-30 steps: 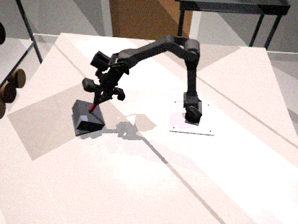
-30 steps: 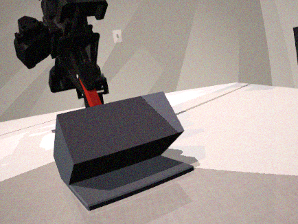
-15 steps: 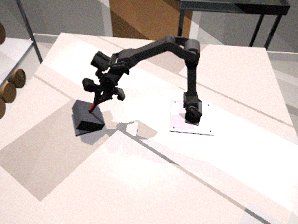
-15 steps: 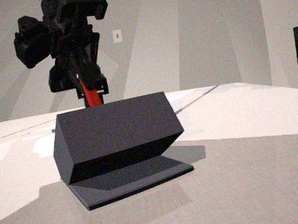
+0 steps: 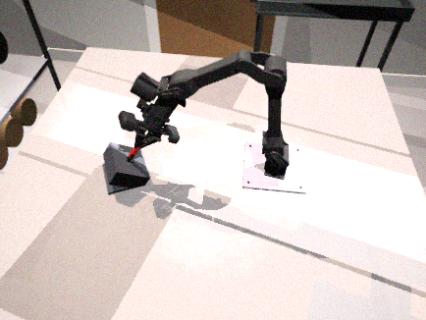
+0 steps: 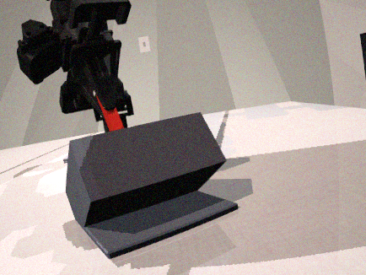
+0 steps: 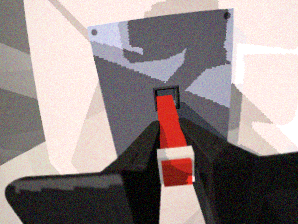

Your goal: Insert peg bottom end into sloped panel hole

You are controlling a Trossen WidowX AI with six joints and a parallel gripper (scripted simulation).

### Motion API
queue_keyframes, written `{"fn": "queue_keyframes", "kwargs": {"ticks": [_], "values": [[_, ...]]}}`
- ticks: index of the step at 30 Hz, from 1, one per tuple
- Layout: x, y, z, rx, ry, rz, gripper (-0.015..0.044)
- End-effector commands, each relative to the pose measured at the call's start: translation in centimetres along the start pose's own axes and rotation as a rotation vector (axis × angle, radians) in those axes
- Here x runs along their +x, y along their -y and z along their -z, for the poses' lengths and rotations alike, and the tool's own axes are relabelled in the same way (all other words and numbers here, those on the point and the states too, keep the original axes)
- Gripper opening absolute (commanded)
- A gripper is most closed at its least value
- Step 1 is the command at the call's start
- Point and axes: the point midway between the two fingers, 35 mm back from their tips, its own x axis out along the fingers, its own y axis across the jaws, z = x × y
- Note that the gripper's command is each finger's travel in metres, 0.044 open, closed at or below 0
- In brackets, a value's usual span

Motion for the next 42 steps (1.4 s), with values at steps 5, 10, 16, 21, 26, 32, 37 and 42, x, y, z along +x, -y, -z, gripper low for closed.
{"fn": "queue_keyframes", "kwargs": {"ticks": [5, 10, 16, 21, 26, 32, 37, 42], "values": [[0.2, 0.4, 0.1, -0.001, -0.004, 0.005, 0.0000], [0.4, 0.3, 0.2, -0.001, -0.004, 0.005, 0.0000], [0.7, 0.2, 0.1, -0.001, -0.004, 0.004, 0.0000], [0.9, 0.2, 0.1, -0.001, -0.004, 0.004, 0.0000], [1.2, 0.2, 0.1, -0.001, -0.004, 0.004, 0.0000], [1.6, 0.2, 0.0, -0.001, -0.004, 0.004, 0.0000], [1.9, 0.2, 0.0, -0.001, -0.004, 0.004, 0.0000], [2.3, 0.2, 0.0, -0.001, -0.004, 0.004, 0.0000]]}}
